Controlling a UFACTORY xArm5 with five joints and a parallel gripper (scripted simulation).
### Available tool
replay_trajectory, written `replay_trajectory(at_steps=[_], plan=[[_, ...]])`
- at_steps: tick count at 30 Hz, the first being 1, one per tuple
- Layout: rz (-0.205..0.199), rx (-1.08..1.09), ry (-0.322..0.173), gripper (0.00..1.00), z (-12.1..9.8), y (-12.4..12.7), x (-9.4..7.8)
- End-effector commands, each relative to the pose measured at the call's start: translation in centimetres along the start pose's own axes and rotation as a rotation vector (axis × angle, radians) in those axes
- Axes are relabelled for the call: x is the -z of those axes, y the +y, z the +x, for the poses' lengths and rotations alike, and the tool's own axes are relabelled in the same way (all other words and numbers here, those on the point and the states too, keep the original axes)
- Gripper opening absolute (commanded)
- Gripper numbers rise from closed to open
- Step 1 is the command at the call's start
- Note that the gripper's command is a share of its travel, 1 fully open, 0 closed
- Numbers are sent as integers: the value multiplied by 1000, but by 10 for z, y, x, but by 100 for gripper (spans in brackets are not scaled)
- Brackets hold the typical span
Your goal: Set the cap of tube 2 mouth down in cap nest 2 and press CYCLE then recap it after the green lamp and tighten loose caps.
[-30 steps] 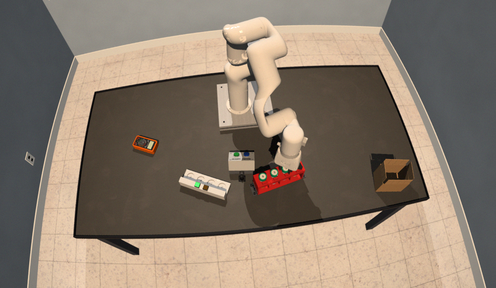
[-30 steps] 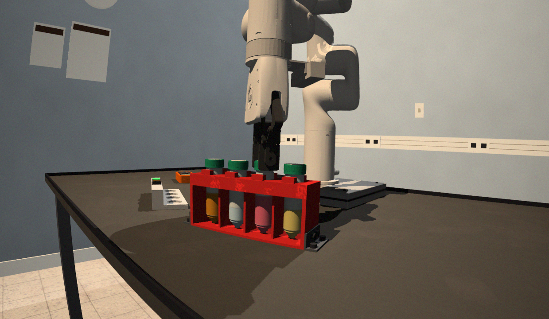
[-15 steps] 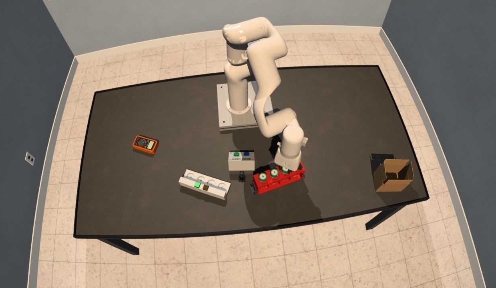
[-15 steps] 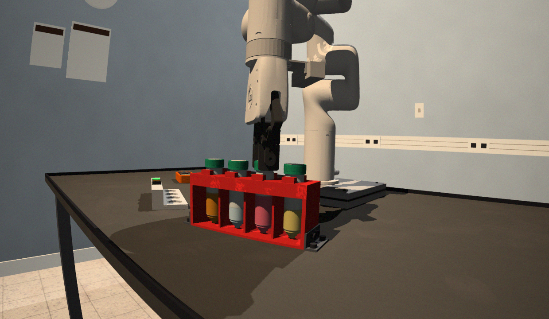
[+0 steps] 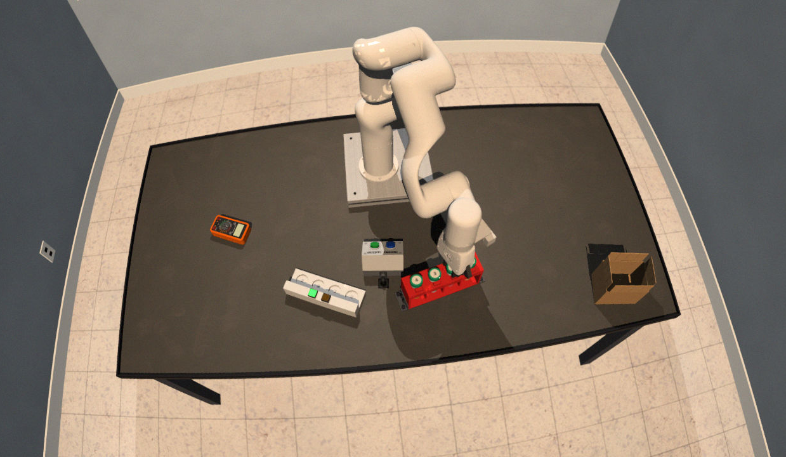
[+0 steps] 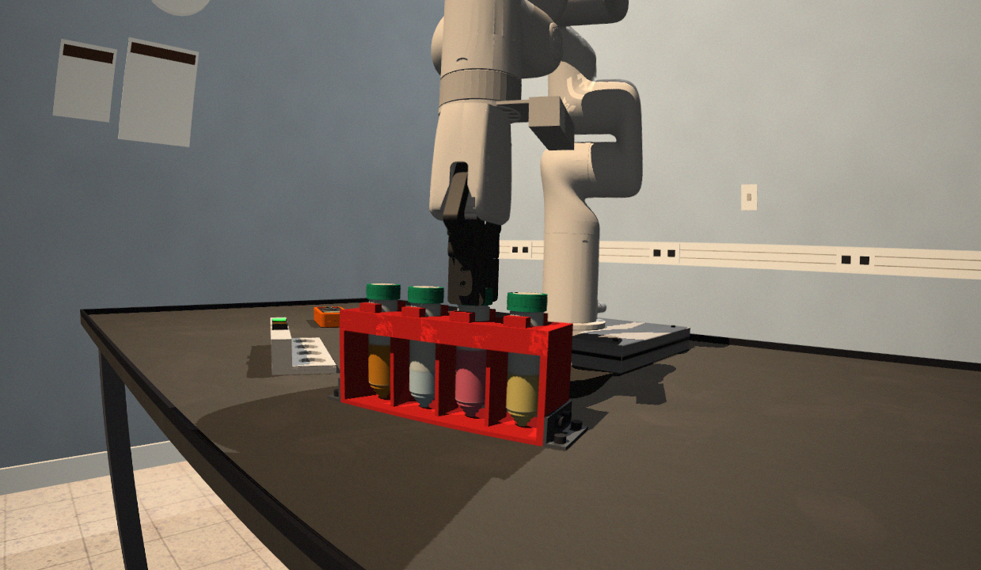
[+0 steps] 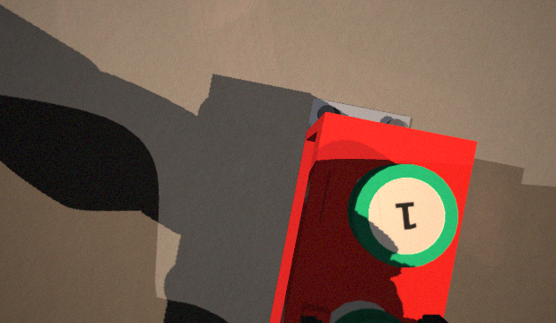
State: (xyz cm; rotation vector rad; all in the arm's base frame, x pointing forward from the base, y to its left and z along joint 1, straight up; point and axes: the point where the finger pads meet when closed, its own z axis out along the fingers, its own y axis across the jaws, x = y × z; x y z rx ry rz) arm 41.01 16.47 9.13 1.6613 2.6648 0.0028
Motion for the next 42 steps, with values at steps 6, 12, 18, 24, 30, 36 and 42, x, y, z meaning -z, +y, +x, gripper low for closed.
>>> replay_trajectory(at_steps=[6,12,18,24,30,36,42], plan=[[-4,-518,1,0,0,1,1],[-4,-721,1,0,0,1,1],[-4,-992,2,0,0,1,0],[-4,-992,2,0,0,1,0],[-4,-992,2,46,0,1,0],[-4,-992,2,46,0,1,0],[-4,-742,1,46,0,1,1]])
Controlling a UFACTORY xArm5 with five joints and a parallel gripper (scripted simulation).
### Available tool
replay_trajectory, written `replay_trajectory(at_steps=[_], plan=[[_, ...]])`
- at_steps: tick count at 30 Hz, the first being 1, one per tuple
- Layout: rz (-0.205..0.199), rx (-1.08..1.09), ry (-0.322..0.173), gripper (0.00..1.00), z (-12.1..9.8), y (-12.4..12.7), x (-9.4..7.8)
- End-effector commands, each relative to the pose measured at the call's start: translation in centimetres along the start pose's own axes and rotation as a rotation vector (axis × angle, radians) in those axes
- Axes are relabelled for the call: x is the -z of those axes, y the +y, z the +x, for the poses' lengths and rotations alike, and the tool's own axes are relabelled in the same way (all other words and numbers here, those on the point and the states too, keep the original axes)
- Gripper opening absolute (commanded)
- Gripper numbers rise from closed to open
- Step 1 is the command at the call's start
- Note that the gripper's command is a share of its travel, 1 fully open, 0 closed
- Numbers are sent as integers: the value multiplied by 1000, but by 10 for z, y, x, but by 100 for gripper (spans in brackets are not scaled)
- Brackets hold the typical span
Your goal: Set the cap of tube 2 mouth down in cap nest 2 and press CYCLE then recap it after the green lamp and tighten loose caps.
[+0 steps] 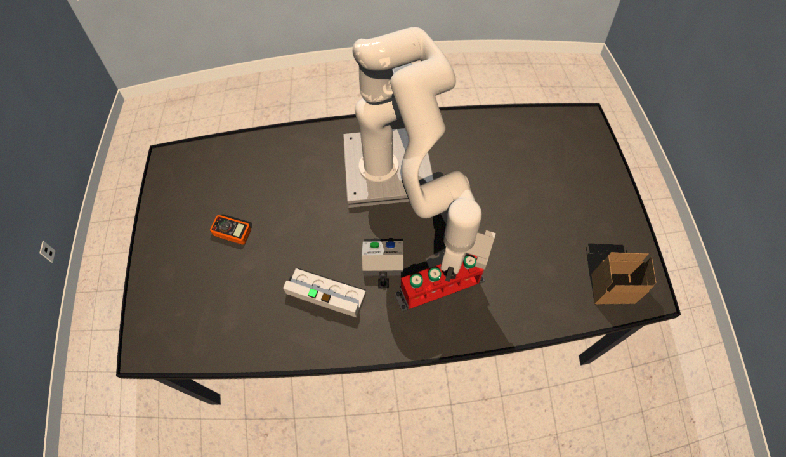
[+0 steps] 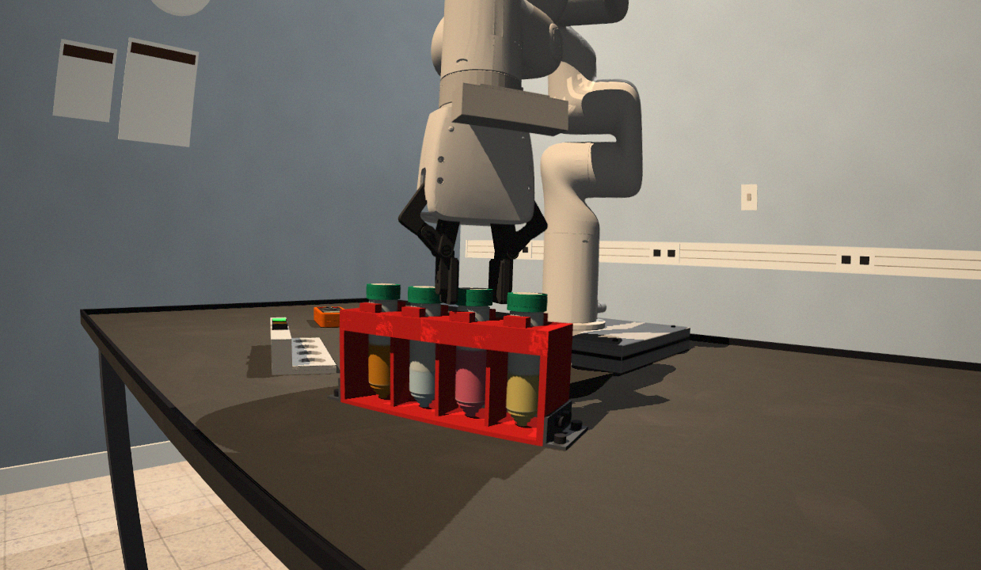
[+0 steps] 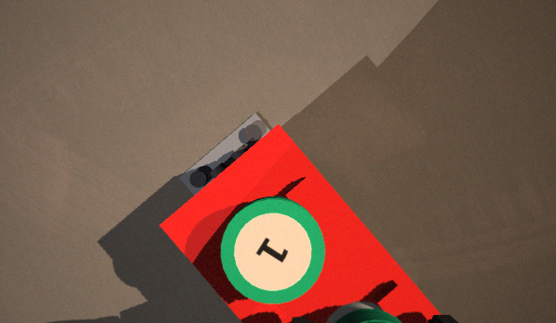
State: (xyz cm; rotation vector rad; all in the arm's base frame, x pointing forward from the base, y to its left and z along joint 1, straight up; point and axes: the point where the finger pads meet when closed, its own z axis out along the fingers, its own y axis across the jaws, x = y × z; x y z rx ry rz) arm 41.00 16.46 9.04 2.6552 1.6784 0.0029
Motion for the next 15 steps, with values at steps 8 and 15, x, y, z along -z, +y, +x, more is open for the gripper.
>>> replay_trajectory(at_steps=[8,15], plan=[[-4,598,2,46,1,1,2],[-4,940,2,46,1,1,2]])
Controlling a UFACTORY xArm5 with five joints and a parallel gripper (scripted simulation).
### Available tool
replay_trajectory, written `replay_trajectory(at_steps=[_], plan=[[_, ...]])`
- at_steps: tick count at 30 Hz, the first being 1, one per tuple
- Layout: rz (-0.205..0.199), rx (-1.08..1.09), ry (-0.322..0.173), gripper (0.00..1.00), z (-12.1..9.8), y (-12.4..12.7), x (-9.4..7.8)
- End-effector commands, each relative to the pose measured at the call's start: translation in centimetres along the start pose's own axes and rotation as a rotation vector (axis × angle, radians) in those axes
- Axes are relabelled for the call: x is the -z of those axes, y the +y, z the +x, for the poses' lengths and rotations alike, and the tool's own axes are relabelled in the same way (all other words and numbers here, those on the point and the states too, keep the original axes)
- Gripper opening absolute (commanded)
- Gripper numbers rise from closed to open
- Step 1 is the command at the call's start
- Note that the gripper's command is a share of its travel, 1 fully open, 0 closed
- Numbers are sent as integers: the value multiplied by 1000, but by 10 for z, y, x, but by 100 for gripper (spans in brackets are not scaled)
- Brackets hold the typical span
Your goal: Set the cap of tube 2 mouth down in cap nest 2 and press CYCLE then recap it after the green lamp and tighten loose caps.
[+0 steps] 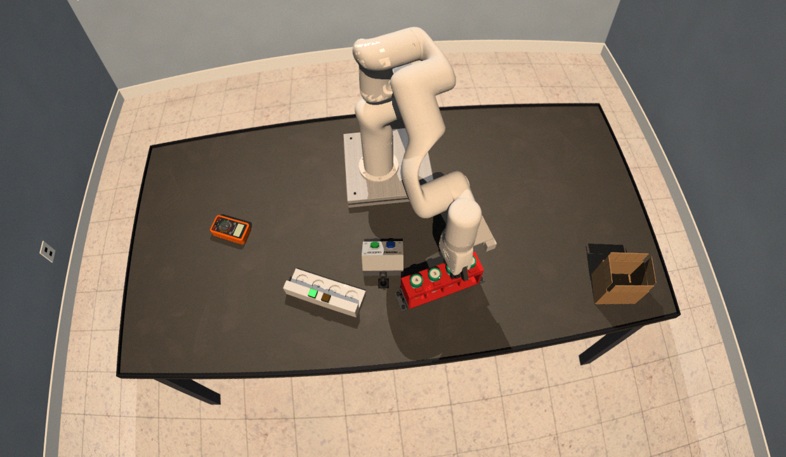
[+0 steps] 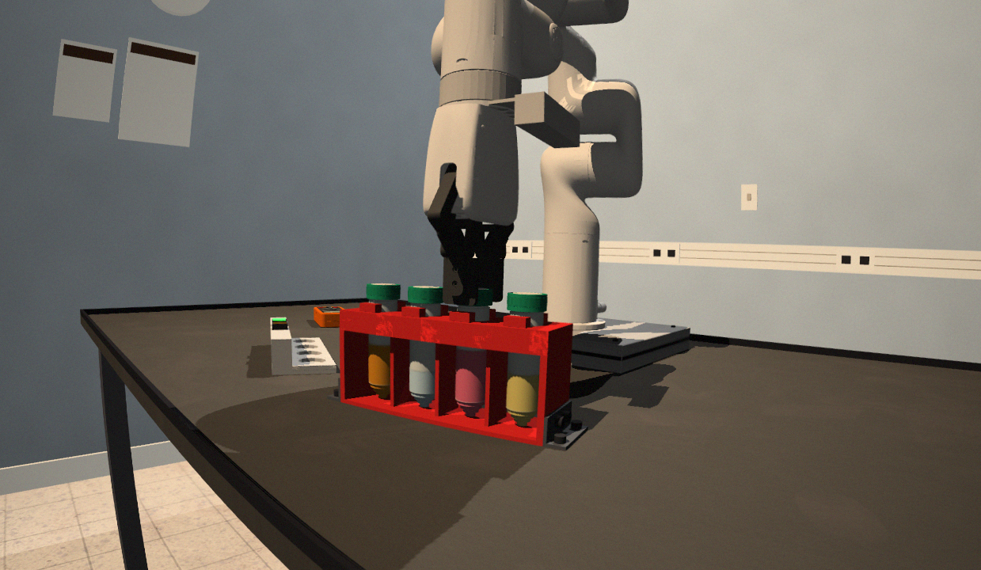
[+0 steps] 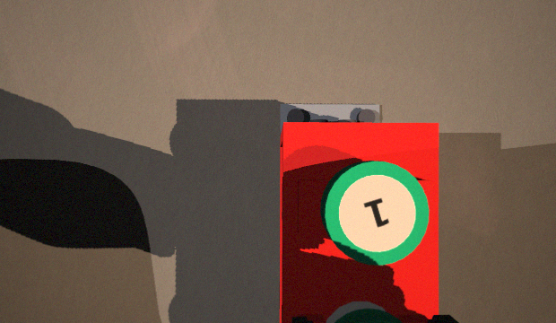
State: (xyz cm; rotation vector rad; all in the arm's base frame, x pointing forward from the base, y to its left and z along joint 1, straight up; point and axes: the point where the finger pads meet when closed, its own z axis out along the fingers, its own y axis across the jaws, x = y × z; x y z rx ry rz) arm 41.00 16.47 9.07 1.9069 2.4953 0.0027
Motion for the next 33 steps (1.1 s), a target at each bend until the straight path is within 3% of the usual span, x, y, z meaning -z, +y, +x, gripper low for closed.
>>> replay_trajectory(at_steps=[1,12,21,22,33], plan=[[-4,231,0,46,0,1,2],[-4,769,-1,46,0,1,2],[-4,769,-1,46,0,1,2],[-4,769,-1,0,0,1,2],[-4,768,-1,0,0,1,2]])
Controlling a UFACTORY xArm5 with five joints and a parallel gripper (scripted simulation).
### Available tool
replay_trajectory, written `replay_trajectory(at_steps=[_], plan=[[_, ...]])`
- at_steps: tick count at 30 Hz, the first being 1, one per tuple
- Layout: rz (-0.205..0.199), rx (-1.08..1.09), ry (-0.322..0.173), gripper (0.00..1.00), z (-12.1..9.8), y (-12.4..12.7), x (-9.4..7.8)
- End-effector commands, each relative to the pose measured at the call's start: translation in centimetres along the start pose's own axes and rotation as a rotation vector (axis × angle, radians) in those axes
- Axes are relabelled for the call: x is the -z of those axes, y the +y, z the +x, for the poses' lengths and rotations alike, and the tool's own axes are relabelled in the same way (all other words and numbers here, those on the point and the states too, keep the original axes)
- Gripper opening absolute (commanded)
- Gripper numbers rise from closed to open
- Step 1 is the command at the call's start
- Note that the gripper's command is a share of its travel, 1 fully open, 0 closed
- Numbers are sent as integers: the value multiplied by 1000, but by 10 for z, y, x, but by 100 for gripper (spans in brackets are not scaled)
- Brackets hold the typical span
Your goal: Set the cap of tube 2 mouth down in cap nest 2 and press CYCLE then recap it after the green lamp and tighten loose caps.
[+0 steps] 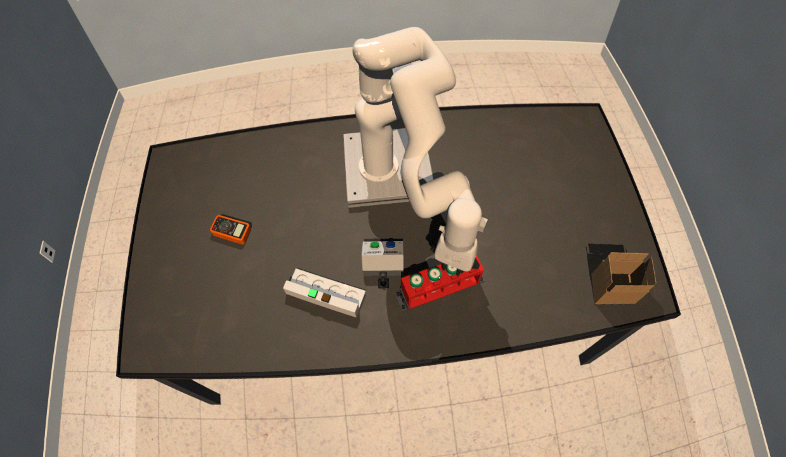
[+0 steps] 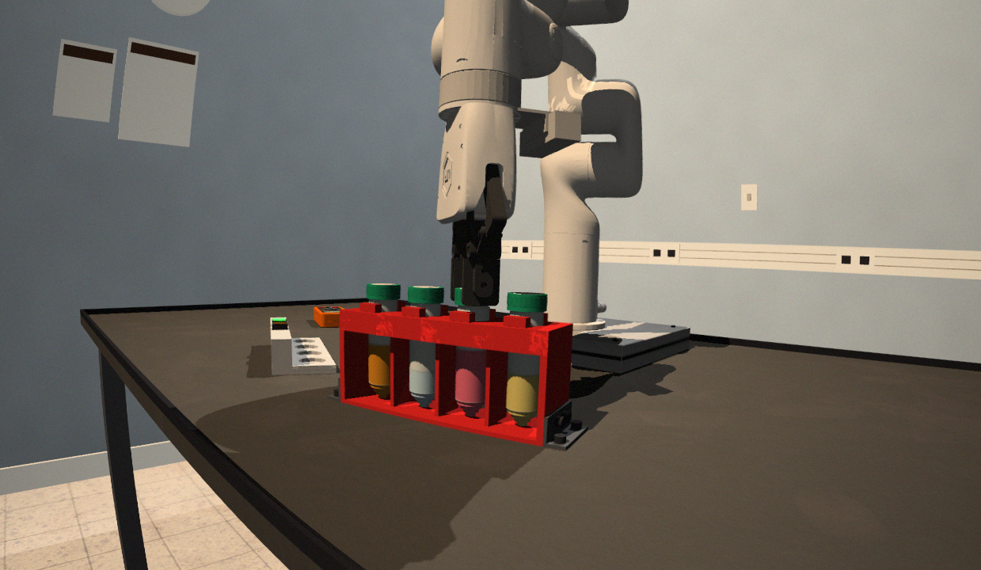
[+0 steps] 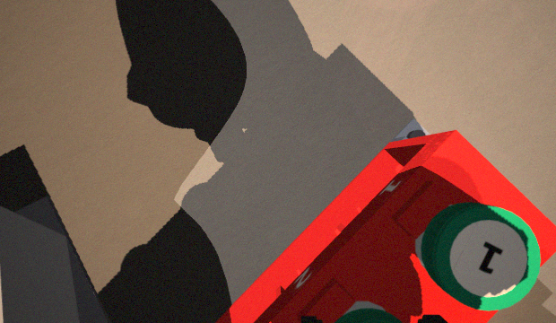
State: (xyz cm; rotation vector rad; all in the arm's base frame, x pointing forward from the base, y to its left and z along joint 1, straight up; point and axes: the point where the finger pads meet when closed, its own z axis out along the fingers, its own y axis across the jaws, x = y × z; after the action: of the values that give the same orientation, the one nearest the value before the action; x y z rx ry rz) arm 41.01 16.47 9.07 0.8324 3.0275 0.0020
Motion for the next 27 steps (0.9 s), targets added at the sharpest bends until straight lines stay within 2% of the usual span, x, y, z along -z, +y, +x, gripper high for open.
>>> replay_trajectory(at_steps=[1,3,18,20,27], plan=[[-3,0,-3,0,-1,1,2],[-3,0,-3,0,-1,1,2],[-4,-749,-1,0,-1,1,1],[-4,-749,-1,0,-1,1,1],[-4,-1099,0,0,-1,1,1]])
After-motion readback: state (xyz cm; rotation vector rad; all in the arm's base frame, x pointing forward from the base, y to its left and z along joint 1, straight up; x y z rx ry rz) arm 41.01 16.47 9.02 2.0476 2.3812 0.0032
